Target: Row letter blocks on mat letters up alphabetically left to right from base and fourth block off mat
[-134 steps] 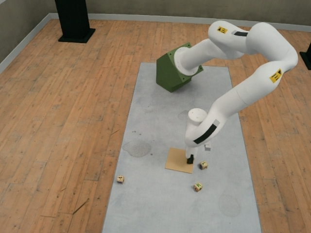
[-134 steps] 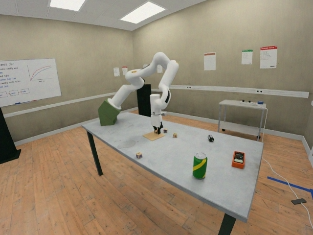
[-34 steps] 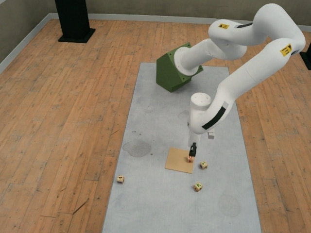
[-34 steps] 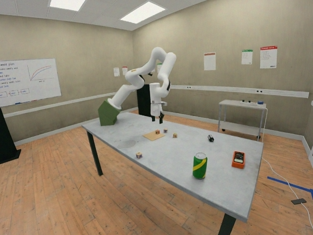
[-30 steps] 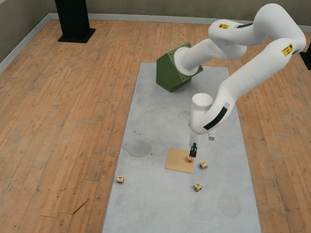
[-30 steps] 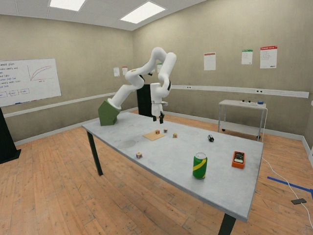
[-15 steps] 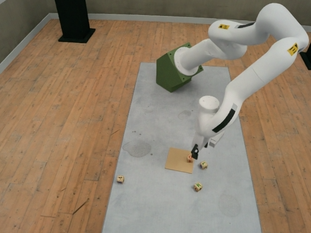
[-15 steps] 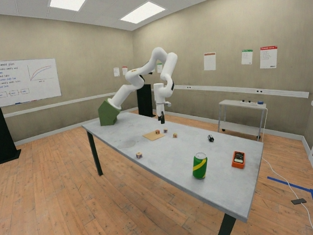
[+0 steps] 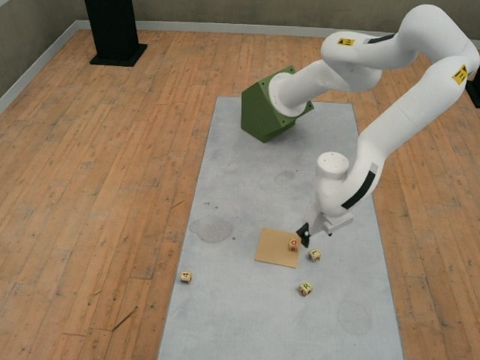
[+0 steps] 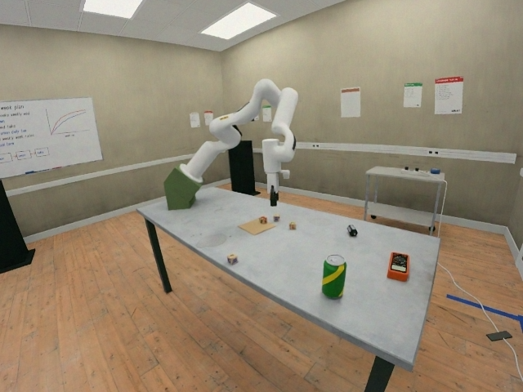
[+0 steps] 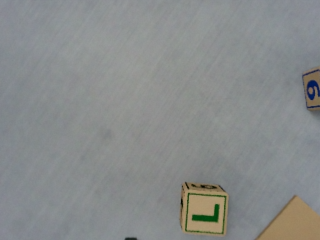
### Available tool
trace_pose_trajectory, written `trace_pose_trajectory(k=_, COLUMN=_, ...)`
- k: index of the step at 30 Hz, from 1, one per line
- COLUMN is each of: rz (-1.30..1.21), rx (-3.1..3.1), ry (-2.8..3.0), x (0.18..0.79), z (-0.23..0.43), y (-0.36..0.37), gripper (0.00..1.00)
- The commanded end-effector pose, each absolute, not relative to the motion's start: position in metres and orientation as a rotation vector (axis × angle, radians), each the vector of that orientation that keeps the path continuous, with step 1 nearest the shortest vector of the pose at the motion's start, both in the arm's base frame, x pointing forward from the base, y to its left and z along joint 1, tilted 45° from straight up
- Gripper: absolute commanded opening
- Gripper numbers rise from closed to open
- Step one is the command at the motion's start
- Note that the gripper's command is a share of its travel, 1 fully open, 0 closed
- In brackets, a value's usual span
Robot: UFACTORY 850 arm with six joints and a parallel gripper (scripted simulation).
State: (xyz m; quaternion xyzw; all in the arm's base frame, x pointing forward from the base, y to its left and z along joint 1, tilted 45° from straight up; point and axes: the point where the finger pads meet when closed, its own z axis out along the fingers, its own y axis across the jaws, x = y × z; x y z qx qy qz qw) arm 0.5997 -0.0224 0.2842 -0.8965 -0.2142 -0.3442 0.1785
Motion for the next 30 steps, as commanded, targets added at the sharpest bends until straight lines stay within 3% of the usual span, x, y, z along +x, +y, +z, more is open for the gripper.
trace_pose_trajectory(k=1, rz=-0.934, rx=-2.543, ry=-0.534, x=0.6013, z=0.2872, y=-0.02, gripper=1.0)
trace_pose_trajectory(k=4, rz=-0.933, rx=-2.543, ry=-0.529, x=0.6014, z=0.2874, y=-0.0198, gripper=1.0)
trace_pose_trajectory(k=5, rz=-0.933, rx=-2.543, ry=-0.529, x=0.6014, z=0.2874, y=-0.0198, gripper=0.69)
trace_pose_trajectory(k=30, rz=-0.932, rx=-2.544, ry=-0.527, x=0.6018, z=0.2869, y=-0.0194, gripper=0.69)
